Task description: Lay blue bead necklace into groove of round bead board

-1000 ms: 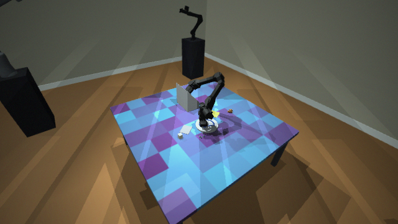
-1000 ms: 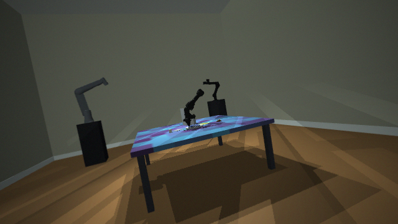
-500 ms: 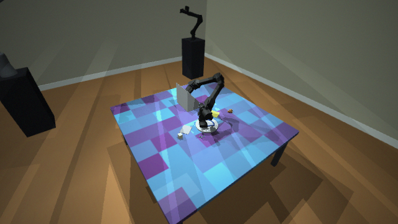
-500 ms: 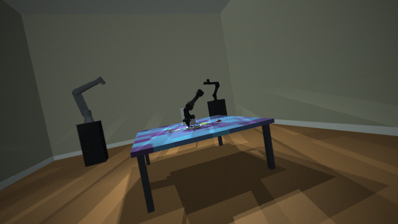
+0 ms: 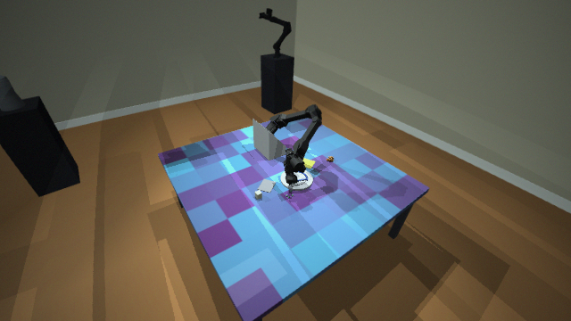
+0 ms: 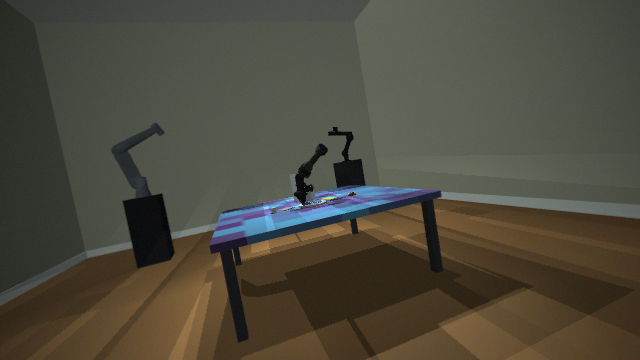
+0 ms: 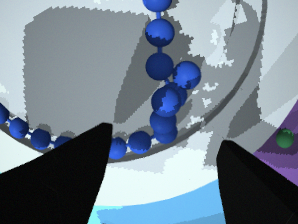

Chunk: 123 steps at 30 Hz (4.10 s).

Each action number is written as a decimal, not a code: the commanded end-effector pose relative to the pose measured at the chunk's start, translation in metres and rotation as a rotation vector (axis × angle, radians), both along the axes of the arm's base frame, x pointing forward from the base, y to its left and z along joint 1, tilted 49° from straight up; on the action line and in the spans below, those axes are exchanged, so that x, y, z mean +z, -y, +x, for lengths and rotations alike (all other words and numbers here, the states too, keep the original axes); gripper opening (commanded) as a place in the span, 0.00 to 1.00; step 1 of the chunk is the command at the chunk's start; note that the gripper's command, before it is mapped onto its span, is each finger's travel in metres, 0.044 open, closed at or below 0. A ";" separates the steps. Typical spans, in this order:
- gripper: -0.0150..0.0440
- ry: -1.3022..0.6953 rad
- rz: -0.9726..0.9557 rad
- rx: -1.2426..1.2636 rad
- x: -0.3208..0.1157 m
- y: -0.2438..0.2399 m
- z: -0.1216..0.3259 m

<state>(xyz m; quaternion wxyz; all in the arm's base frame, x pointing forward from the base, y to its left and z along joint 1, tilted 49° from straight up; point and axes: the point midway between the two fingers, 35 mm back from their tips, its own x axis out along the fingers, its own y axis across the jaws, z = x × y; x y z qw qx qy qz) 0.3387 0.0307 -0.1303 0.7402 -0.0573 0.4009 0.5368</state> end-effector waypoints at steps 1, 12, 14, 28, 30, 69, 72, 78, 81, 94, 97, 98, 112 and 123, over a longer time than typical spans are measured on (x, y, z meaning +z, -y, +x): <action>0.83 0.000 0.000 0.001 0.001 0.000 0.000; 1.00 -0.007 0.004 -0.001 0.004 0.004 -0.001; 1.00 -0.007 0.004 -0.001 0.004 0.004 -0.001; 0.87 0.007 0.002 0.011 0.013 0.001 0.004; 0.78 0.026 -0.001 0.027 0.026 -0.003 0.010; 0.46 0.128 -0.012 0.112 0.080 -0.055 0.036; 0.46 0.126 -0.011 0.113 0.077 -0.059 0.036; 0.46 0.125 -0.009 0.113 0.074 -0.064 0.036; 0.46 0.125 -0.009 0.113 0.074 -0.064 0.036; 0.25 0.132 -0.013 0.115 0.075 -0.062 0.037; 0.25 0.132 -0.013 0.115 0.075 -0.062 0.037; 0.25 0.132 -0.013 0.115 0.075 -0.062 0.037; 0.25 0.132 -0.013 0.115 0.075 -0.062 0.037; 0.25 0.125 -0.009 0.113 0.079 -0.057 0.036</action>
